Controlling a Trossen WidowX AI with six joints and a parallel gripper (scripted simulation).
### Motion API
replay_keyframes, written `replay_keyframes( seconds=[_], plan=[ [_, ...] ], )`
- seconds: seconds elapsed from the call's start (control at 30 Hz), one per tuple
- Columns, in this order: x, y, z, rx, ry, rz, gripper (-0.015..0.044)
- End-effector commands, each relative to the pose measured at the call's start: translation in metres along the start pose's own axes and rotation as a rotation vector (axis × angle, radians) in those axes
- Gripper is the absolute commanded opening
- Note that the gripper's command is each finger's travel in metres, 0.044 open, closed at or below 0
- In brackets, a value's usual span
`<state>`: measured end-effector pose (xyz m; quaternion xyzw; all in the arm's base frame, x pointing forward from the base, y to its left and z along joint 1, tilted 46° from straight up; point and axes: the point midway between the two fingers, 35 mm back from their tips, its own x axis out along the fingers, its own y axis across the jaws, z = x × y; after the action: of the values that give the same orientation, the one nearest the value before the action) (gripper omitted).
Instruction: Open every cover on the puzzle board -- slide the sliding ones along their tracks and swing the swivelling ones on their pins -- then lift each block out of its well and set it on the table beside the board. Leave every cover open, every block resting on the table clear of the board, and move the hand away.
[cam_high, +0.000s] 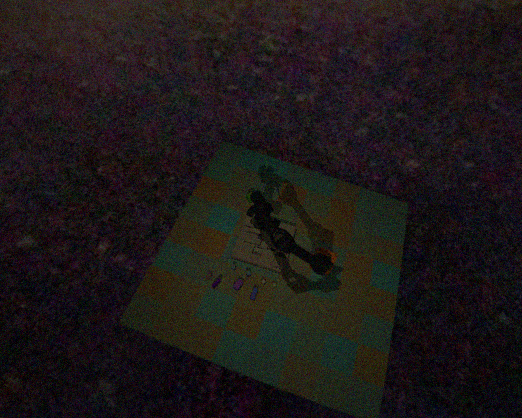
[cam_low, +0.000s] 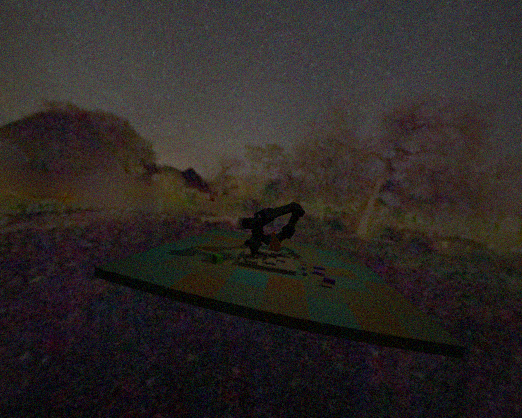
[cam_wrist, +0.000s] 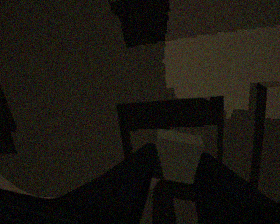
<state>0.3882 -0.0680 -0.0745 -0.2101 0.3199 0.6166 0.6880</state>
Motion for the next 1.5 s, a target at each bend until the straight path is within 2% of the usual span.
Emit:
replay_keyframes(
  seconds=[0.0,0.6,1.23,1.47],
  plan=[
    [-0.006,-0.001,0.0,-0.005,0.005,-0.001,0.008],
    [-0.028,0.0,0.0,-0.003,0.003,-0.002,0.008],
    [-0.076,0.001,0.0,-0.002,0.005,-0.001,0.008],
    [-0.078,0.005,-0.021,-0.001,0.01,-0.003,0.008]
  ],
)
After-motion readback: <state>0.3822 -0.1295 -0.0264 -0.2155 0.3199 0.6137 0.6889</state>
